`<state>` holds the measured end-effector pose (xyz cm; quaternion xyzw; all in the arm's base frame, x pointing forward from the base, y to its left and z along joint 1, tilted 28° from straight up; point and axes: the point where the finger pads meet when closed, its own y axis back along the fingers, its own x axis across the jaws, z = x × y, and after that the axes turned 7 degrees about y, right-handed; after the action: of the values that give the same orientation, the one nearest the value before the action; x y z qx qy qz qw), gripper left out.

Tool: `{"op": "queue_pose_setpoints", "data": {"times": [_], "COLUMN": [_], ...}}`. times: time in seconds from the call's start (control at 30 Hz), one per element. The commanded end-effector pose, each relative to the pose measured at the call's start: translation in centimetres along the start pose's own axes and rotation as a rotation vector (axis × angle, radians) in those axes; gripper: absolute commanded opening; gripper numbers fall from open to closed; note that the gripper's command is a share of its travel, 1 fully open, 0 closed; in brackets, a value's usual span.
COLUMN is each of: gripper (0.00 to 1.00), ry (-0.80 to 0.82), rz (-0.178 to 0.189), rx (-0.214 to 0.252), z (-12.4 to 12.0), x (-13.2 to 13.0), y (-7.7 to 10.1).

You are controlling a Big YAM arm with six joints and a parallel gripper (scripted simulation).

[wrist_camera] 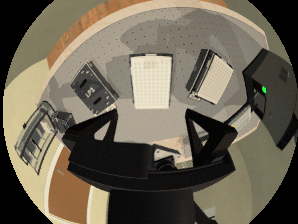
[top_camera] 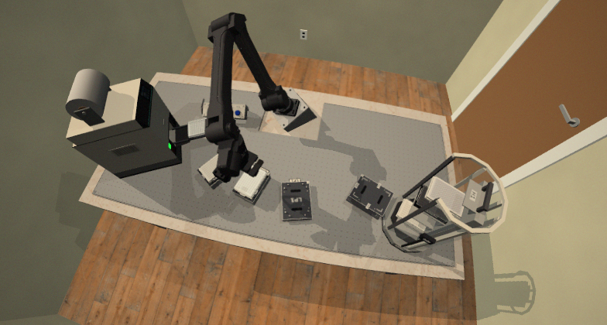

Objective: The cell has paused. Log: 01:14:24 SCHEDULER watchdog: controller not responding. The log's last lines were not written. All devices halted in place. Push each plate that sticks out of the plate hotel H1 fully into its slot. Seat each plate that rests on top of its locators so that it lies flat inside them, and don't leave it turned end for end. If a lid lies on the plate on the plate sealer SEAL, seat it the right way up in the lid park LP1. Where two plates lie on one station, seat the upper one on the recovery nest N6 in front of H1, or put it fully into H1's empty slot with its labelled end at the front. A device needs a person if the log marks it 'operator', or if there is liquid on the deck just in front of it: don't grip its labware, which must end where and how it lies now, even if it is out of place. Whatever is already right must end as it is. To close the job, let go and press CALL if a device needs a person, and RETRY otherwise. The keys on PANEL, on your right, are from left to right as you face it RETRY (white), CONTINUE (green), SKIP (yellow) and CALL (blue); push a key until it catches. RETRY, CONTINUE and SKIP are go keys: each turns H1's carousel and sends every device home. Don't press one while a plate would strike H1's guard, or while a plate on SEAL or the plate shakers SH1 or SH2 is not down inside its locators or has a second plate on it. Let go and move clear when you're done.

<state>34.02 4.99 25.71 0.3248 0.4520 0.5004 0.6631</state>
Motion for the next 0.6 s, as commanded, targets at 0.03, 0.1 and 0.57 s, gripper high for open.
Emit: {"op": "queue_pose_setpoints", "data": {"times": [0.03,0.1,0.57], "gripper": [1.0,1.0,1.0], "ry": [0.012,0.013,0.002], "rz": [-0.005,-0.005,0.003], "rx": [0.009,0.009,-0.023], "z": [0.4,0.3,1.2], "x": [0.0,0.0,0.0], "y": [-3.1,-4.1,-5.3]}}
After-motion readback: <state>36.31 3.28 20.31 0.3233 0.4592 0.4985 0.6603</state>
